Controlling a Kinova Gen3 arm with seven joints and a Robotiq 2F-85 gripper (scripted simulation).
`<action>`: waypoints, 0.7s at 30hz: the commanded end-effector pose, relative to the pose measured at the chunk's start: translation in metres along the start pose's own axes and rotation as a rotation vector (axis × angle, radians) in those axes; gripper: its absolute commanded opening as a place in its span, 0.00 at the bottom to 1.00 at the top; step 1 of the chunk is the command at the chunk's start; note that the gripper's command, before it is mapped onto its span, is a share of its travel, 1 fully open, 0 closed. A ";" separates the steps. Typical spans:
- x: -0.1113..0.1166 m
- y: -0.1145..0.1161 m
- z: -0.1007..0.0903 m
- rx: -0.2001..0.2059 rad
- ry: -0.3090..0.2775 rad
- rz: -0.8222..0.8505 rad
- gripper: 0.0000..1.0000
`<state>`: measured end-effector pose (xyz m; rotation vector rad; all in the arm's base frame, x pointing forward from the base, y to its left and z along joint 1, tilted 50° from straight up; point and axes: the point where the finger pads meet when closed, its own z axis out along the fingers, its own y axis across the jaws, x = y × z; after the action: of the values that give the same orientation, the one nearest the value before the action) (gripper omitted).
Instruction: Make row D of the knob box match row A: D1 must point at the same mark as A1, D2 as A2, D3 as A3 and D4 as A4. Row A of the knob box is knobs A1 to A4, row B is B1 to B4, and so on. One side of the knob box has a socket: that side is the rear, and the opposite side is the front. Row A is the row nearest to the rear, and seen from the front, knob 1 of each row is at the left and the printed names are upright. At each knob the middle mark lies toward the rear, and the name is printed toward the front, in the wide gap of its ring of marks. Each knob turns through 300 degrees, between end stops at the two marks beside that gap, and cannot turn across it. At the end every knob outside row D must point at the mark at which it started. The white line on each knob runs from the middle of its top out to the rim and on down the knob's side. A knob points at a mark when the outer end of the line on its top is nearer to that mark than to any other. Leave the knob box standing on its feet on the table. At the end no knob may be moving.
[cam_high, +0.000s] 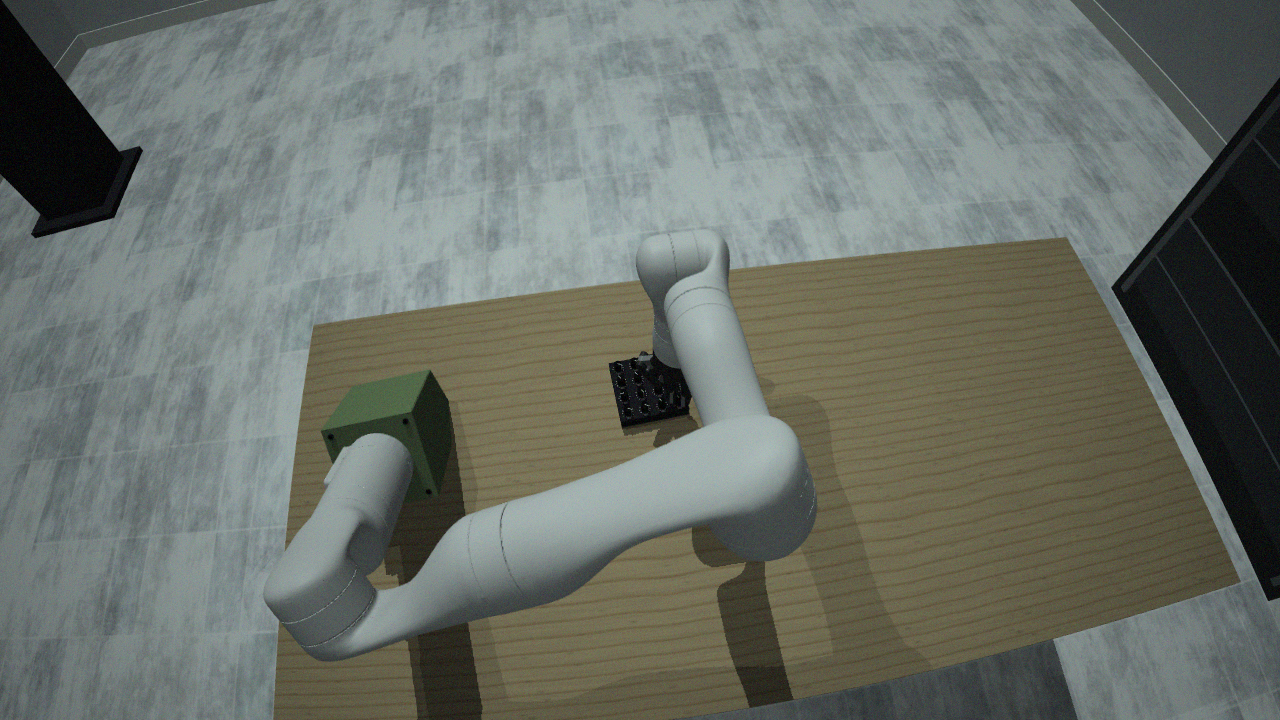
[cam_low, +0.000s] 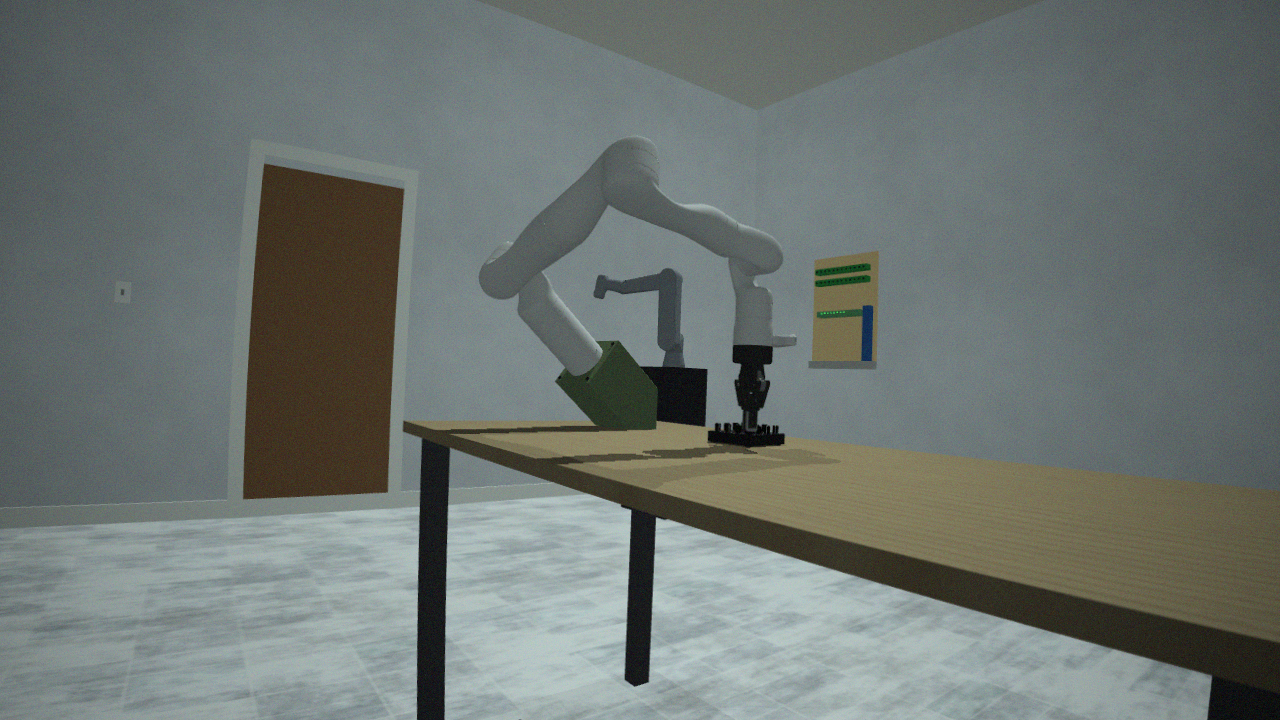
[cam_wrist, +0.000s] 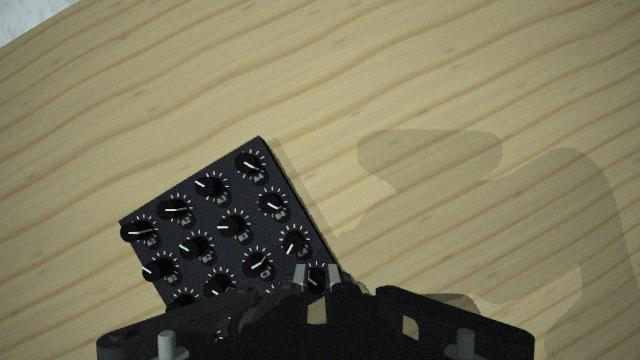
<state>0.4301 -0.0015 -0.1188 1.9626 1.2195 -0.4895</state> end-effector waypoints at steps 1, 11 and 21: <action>0.001 0.000 -0.001 -0.002 0.002 0.032 0.08; 0.001 0.000 -0.001 -0.002 0.002 0.214 0.08; 0.001 0.000 -0.001 -0.002 0.002 0.362 0.08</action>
<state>0.4301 -0.0015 -0.1188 2.1162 0.8534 -0.3122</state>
